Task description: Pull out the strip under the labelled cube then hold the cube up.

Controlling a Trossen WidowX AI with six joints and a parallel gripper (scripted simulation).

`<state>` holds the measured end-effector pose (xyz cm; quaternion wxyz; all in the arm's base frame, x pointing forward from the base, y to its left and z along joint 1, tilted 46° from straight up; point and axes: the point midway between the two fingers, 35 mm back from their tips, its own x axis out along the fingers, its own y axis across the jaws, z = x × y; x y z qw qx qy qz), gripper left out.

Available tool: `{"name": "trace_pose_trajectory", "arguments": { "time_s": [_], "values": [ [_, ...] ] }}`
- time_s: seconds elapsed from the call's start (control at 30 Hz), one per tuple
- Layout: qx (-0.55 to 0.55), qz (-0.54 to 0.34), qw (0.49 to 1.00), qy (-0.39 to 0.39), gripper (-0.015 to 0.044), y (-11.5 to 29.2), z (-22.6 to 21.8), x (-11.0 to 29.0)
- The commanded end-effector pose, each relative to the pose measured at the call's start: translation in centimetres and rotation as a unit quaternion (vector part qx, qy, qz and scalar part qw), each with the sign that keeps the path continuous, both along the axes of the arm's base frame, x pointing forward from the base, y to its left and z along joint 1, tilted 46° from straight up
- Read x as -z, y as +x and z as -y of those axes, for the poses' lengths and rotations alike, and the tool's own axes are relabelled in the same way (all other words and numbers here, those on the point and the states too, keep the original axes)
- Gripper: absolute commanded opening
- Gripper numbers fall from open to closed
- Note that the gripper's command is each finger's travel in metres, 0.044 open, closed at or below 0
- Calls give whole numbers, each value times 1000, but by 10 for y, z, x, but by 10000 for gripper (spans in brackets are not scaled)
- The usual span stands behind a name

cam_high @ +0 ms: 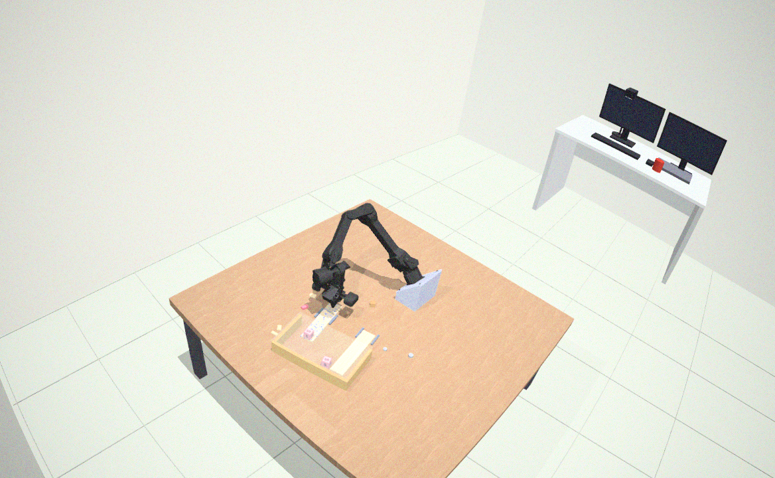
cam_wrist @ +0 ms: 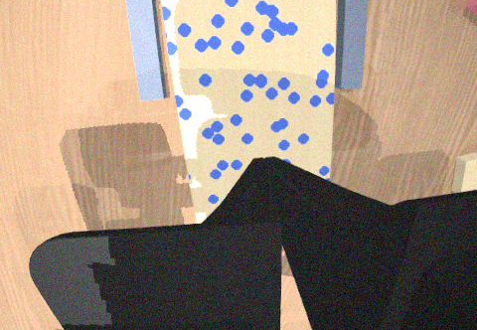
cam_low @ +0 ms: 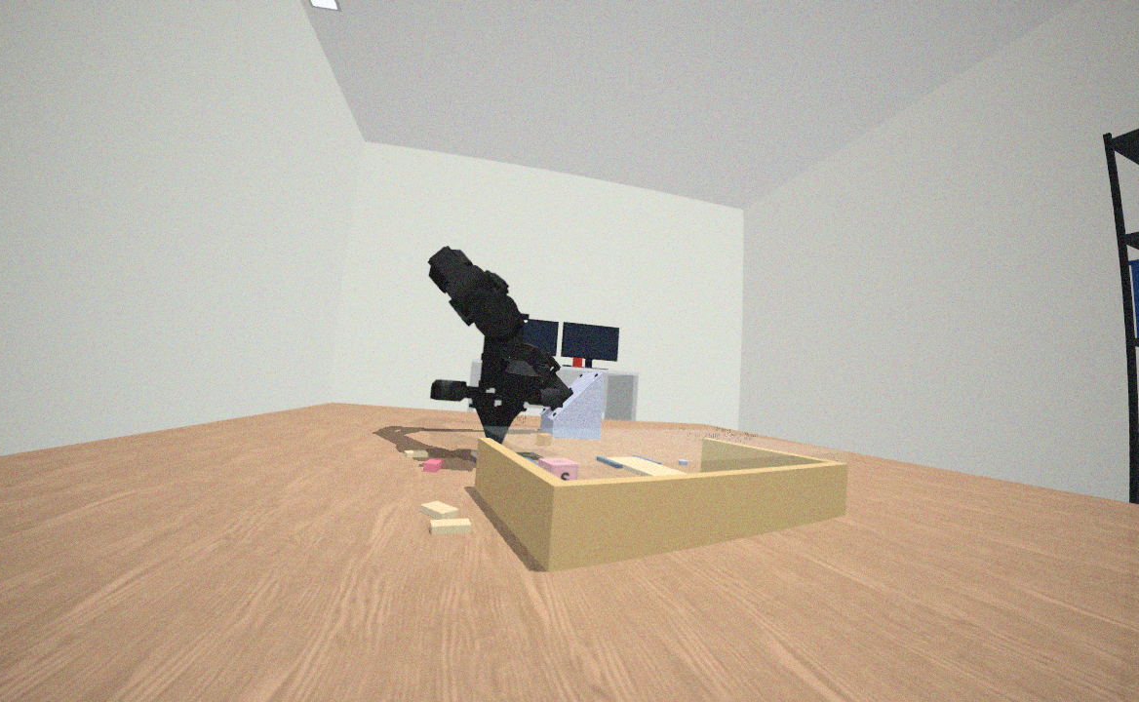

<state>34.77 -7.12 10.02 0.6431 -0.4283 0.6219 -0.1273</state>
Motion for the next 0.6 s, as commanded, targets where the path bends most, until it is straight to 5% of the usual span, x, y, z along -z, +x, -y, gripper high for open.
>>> {"name": "trace_pose_trajectory", "arguments": {
  "time_s": [0.0,0.57],
  "values": [
    [6,-11,1000,-1,0,-11,8,3],
    [6,-12,1000,-1,0,-34,17,0]
  ]
}}
